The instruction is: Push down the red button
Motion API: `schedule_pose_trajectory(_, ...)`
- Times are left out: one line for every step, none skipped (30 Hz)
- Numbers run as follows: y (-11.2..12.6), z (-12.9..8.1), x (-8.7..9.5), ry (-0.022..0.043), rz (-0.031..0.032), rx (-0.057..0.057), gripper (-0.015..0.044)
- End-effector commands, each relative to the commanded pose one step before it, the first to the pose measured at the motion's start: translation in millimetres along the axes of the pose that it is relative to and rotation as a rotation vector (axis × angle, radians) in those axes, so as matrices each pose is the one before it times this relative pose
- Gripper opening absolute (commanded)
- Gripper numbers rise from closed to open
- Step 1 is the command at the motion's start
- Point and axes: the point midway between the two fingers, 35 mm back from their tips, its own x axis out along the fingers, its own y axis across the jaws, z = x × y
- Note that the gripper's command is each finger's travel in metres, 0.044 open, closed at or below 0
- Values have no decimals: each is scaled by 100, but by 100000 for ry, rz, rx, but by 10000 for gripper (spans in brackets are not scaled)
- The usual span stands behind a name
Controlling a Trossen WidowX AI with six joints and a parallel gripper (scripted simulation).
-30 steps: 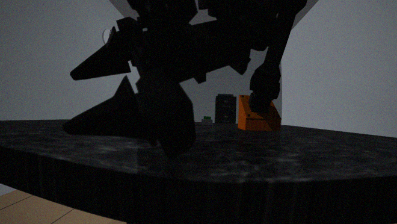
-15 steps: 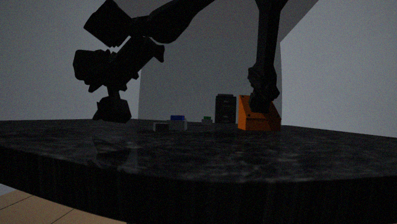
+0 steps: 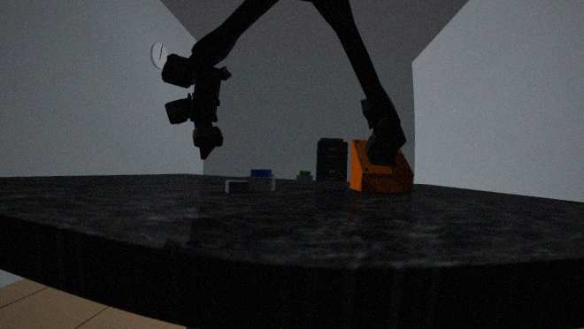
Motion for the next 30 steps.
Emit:
schedule_pose_trajectory(-2860, -4470, 1332, 8318, 11549, 9568, 400)
schedule_pose_trajectory(-762, -1099, 303, 1774, 3228, 2761, 400)
schedule_pose_trajectory(-753, -1084, 271, 1579, 3315, 2828, 400)
schedule_pose_trajectory(-743, -1068, 239, 1383, 3398, 2887, 400)
schedule_pose_trajectory(-733, -1052, 206, 1185, 3475, 2940, 400)
schedule_pose_trajectory(-723, -1035, 173, 986, 3549, 2986, 400)
schedule_pose_trajectory(-712, -1017, 140, 787, 3618, 3027, 400)
schedule_pose_trajectory(-701, -999, 106, 587, 3682, 3060, 400)
schedule_pose_trajectory(-690, -980, 72, 388, 3742, 3085, 400)
schedule_pose_trajectory(-678, -960, 38, 189, 3797, 3104, 400)
schedule_pose_trajectory(-667, -941, 4, -8, 3848, 3116, 400)
schedule_pose_trajectory(-655, -920, -30, -204, 3895, 3123, 400)
schedule_pose_trajectory(-642, -899, -65, -398, 3938, 3123, 400)
schedule_pose_trajectory(-628, -876, -100, -588, 3968, 3111, 400)
schedule_pose_trajectory(-564, -781, -122, -701, 3655, 2832, 400)
schedule_pose_trajectory(-454, -624, -123, -688, 3010, 2307, 400)
schedule_pose_trajectory(-350, -476, -110, -606, 2355, 1798, 400)
schedule_pose_trajectory(-247, -335, -87, -470, 1688, 1281, 400)
schedule_pose_trajectory(-148, -199, -56, -297, 1015, 767, 400)
schedule_pose_trajectory(-49, -66, -19, -101, 339, 255, 400)
schedule_pose_trajectory(0, 0, 0, 0, 0, 0, 400)
schedule_pose_trajectory(0, 0, 0, 0, 0, 0, 400)
schedule_pose_trajectory(-13, 23, 258, -7, 0, -3, 374)
schedule_pose_trajectory(-31, 59, 774, -19, 4, -10, 348)
schedule_pose_trajectory(-25, 59, 1288, -27, 23, -19, 321)
schedule_pose_trajectory(15, 7, 1588, -24, 56, -25, 295)
schedule_pose_trajectory(48, -49, 1271, -12, 67, -22, 269)
schedule_pose_trajectory(44, -53, 757, -3, 50, -14, 242)
schedule_pose_trajectory(17, -21, 251, 0, 18, -5, 216)
schedule_pose_trajectory(0, 0, 0, 0, 0, 0, 190)
